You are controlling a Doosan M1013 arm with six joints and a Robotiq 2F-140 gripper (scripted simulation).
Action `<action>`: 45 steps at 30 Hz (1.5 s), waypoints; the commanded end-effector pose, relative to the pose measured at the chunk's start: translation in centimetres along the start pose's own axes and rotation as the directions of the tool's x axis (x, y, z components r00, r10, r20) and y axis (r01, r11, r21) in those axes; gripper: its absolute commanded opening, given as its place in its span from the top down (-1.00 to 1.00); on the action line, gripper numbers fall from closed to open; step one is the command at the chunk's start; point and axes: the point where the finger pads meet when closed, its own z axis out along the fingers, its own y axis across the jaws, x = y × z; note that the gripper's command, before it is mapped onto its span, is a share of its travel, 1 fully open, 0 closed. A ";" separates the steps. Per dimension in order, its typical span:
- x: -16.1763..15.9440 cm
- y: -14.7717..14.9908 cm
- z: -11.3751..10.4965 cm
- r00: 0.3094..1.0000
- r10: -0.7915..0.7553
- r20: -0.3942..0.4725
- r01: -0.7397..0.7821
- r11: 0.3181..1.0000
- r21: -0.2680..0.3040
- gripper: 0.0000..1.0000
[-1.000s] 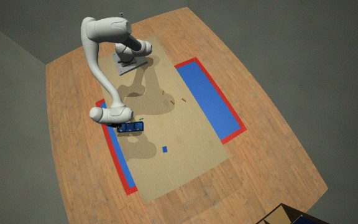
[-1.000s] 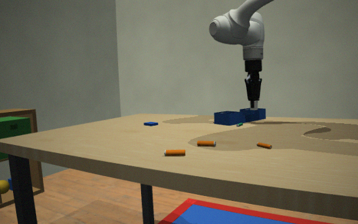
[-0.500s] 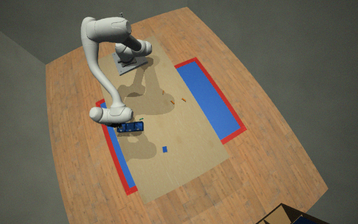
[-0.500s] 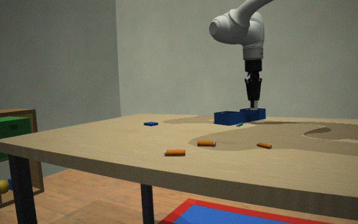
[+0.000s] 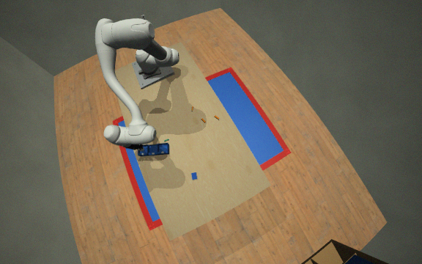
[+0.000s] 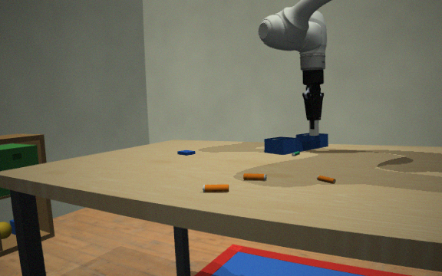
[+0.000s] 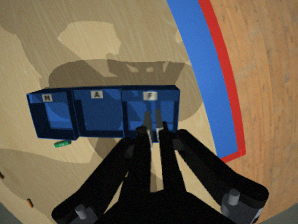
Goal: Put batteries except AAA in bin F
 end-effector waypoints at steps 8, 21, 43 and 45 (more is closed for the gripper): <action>0.2 0.1 -1.4 1.000 -0.002 -0.003 0.002 1.000 0.002 0.70; 0.2 0.1 -4.4 1.000 -0.002 -0.003 0.002 1.000 0.002 0.70; 0.2 0.1 -4.4 1.000 -0.002 -0.003 0.002 1.000 0.002 0.70; 0.2 0.1 -4.4 1.000 -0.002 -0.003 0.002 1.000 0.002 0.70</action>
